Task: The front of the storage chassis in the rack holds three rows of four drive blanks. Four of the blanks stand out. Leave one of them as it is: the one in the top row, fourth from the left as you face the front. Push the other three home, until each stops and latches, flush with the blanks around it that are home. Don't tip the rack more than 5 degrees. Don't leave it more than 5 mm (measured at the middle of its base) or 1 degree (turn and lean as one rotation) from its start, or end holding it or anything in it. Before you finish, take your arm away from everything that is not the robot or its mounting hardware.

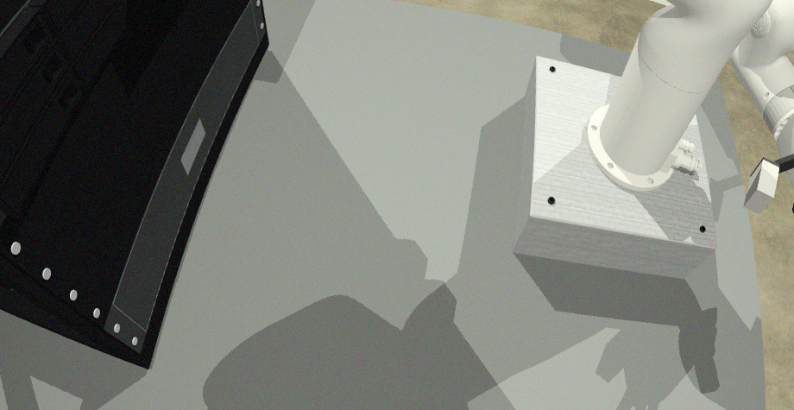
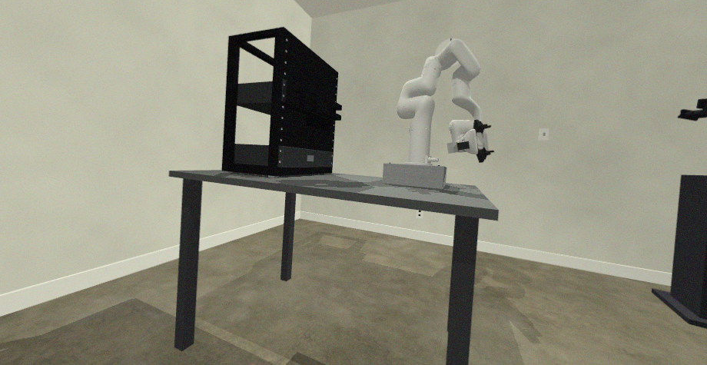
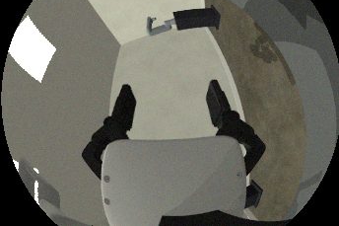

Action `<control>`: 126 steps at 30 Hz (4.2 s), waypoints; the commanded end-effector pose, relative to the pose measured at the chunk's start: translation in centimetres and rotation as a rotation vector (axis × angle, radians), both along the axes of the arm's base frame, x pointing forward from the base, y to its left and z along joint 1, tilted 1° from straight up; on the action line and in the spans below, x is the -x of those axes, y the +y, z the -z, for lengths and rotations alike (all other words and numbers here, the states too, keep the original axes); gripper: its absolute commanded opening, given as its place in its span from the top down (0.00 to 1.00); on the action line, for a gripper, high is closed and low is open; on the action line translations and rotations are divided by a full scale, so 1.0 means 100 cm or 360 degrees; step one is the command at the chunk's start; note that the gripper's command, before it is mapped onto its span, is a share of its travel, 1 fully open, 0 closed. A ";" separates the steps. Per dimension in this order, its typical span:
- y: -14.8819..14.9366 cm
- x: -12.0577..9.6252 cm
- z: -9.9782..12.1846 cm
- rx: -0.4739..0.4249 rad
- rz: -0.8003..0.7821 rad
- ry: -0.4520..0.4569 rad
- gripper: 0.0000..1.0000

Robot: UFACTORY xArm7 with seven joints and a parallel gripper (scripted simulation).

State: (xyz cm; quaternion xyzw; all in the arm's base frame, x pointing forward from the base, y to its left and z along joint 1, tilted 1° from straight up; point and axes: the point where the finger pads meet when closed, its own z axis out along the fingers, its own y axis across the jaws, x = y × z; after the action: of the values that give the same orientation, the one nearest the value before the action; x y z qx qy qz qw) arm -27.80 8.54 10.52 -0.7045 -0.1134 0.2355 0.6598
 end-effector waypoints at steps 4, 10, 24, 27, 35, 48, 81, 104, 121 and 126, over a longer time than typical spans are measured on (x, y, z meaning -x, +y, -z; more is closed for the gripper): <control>0.059 0.000 0.010 -0.0014 0.0145 0.0001 0.00; 0.108 -0.017 0.014 -0.0025 0.0281 -0.0013 0.00; 0.203 -0.087 0.016 -0.0034 0.0603 -0.0064 0.00; 0.220 -0.107 0.015 -0.0033 0.0678 -0.0078 0.00; 0.259 -0.172 0.010 -0.0025 0.0897 -0.0120 0.00; 0.287 -0.280 -0.004 -0.0002 0.1241 -0.0184 0.00; 0.195 -0.543 -0.072 0.0083 0.2234 -0.0313 0.00; 0.083 -0.619 -0.117 0.0107 0.2768 -0.0349 0.00; 0.043 -0.633 -0.133 0.0107 0.2941 -0.0357 0.00; 0.039 -0.634 -0.134 0.0107 0.2958 -0.0358 0.00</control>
State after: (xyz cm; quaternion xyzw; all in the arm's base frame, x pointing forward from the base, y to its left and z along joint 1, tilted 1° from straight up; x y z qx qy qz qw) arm 35.45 12.66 23.72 -0.5524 0.4370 -0.4505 0.5485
